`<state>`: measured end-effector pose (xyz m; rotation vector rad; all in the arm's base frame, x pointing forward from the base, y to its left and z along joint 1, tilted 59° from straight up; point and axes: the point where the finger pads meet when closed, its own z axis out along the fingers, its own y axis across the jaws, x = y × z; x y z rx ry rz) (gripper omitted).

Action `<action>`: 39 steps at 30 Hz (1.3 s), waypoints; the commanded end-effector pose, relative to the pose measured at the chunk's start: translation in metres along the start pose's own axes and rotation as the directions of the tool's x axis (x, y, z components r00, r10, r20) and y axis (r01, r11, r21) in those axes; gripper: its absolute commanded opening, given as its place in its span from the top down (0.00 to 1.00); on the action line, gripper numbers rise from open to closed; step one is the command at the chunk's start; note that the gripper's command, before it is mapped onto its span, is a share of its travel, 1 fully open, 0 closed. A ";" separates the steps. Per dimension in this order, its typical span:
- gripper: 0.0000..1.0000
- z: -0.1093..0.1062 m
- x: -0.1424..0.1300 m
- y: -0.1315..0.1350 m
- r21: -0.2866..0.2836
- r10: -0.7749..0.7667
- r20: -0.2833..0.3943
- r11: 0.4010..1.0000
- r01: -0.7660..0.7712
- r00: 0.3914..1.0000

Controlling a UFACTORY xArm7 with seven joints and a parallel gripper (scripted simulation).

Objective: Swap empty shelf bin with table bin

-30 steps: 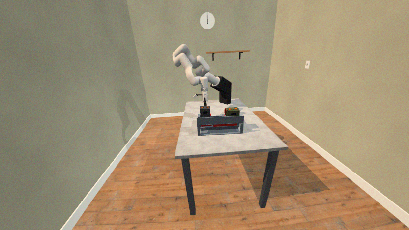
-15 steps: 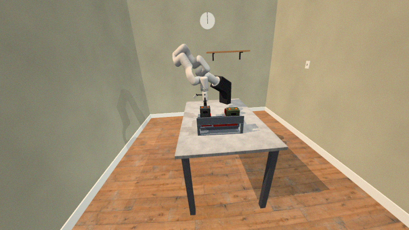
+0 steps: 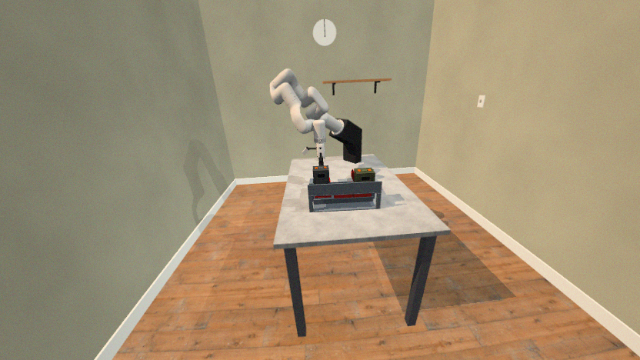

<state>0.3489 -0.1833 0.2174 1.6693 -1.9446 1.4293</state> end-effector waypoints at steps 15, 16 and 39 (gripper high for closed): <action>1.00 0.013 0.000 -0.001 0.002 0.000 0.000 1.000 0.000 1.000; 1.00 0.015 0.000 -0.001 0.002 0.000 0.000 1.000 0.000 1.000; 1.00 0.081 0.000 -0.001 0.002 0.000 0.000 1.000 0.000 1.000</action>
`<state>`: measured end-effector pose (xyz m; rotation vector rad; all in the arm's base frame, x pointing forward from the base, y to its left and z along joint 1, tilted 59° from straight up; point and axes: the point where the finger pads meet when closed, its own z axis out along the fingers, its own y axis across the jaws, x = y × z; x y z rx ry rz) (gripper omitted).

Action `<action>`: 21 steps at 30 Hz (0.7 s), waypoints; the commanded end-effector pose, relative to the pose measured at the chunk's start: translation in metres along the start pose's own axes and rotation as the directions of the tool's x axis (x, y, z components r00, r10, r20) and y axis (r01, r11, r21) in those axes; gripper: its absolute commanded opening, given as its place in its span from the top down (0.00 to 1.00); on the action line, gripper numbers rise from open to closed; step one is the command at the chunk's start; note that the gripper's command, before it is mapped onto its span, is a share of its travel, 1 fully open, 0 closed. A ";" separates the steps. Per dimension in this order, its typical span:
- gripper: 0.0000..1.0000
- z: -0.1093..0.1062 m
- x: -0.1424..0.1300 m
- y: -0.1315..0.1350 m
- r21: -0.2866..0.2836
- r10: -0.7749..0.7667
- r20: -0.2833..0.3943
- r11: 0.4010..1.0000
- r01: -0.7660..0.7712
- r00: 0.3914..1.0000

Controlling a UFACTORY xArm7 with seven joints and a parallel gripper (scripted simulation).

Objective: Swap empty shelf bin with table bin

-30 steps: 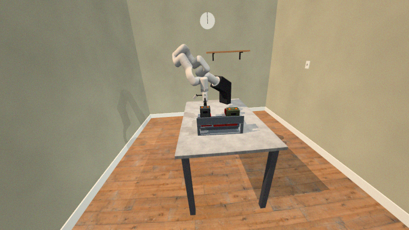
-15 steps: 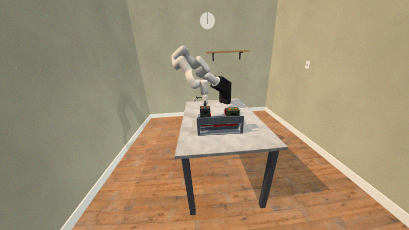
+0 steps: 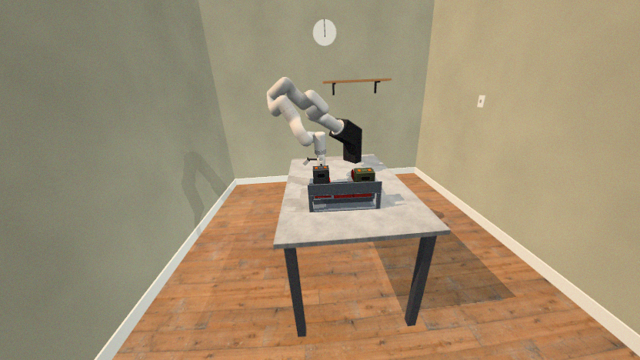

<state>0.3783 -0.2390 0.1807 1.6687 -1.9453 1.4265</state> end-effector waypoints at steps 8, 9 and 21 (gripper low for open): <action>1.00 0.023 0.000 -0.002 0.004 0.000 0.000 1.000 0.000 1.000; 1.00 0.025 0.000 -0.002 0.004 0.000 0.000 1.000 0.000 1.000; 1.00 0.036 0.000 -0.002 0.004 0.000 0.000 1.000 0.000 1.000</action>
